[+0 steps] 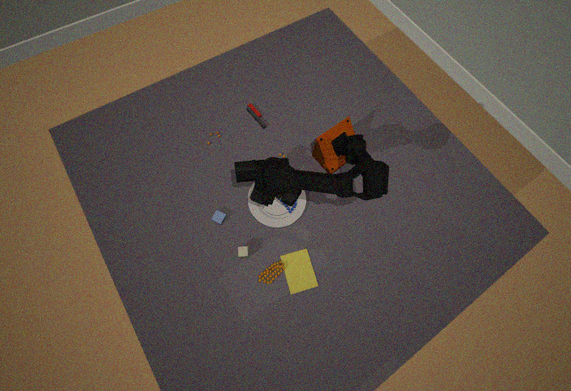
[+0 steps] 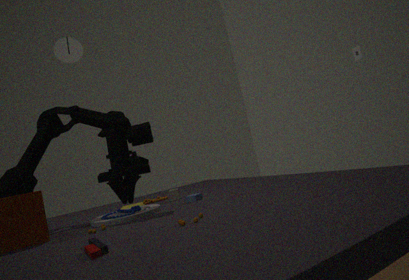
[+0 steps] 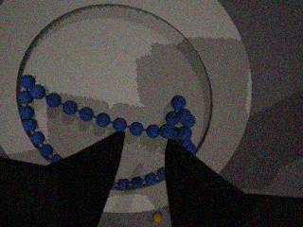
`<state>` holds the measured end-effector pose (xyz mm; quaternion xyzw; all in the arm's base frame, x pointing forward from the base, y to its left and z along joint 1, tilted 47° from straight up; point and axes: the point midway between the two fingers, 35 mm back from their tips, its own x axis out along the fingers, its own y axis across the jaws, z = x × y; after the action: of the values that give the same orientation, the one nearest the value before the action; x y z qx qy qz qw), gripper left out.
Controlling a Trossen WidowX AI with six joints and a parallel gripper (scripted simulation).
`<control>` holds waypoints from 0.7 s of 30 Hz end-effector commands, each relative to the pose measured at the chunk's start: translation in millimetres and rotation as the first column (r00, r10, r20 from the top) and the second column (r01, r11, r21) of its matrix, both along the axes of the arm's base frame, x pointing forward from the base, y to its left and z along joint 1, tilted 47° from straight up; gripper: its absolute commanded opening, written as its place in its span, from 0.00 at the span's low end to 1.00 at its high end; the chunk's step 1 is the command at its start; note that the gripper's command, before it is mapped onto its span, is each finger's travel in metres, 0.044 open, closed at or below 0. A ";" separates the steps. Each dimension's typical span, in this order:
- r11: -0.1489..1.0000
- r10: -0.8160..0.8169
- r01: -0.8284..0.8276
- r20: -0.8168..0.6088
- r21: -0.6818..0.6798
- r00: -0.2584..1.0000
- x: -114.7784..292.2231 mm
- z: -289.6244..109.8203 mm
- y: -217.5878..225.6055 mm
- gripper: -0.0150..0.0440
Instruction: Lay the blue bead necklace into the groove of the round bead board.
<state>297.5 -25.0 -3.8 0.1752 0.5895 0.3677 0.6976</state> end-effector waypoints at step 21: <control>0.589 -0.658 0.712 -0.738 -0.383 0.147 -12.5 65.7 41.9 0.46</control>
<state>293.1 0.0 34.7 0.4536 0.6905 0.0830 0.5573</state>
